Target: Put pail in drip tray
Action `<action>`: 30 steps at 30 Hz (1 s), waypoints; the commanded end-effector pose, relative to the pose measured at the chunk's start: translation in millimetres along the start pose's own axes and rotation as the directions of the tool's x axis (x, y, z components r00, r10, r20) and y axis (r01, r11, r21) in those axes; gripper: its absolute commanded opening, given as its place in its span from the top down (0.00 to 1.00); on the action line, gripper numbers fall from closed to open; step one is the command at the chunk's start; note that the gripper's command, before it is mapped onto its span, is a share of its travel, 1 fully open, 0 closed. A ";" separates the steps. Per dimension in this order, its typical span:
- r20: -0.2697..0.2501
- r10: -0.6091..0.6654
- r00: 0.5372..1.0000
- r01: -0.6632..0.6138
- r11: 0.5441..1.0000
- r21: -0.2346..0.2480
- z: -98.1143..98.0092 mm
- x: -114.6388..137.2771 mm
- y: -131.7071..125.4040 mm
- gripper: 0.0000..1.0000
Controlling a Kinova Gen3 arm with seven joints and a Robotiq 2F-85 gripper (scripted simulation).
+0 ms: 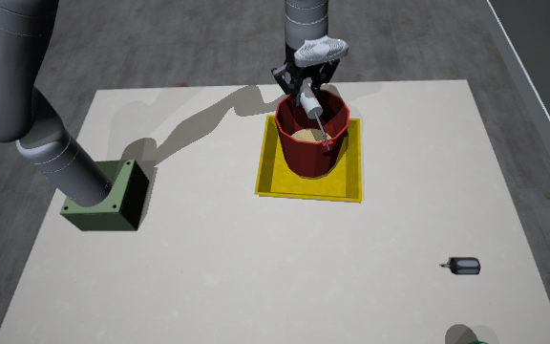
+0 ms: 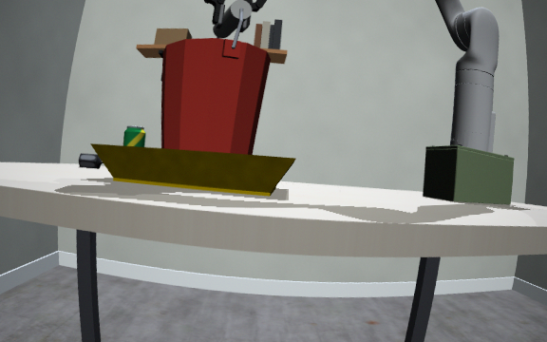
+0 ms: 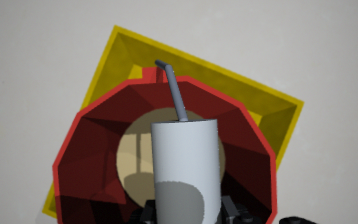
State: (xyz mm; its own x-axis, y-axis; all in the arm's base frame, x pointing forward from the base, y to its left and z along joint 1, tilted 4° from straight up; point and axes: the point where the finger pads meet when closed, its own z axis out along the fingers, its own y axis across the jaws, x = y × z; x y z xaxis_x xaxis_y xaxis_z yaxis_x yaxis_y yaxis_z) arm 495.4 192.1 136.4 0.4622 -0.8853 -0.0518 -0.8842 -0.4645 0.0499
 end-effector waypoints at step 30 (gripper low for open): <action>0.005 0.009 1.000 -0.009 1.000 0.004 32.1 -5.2 -3.3 0.90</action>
State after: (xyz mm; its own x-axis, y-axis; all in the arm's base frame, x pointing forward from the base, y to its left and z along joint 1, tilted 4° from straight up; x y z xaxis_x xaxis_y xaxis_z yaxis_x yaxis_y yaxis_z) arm 494.1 195.6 107.9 0.4625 -0.8851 -0.0524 -0.8840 -0.4649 0.0499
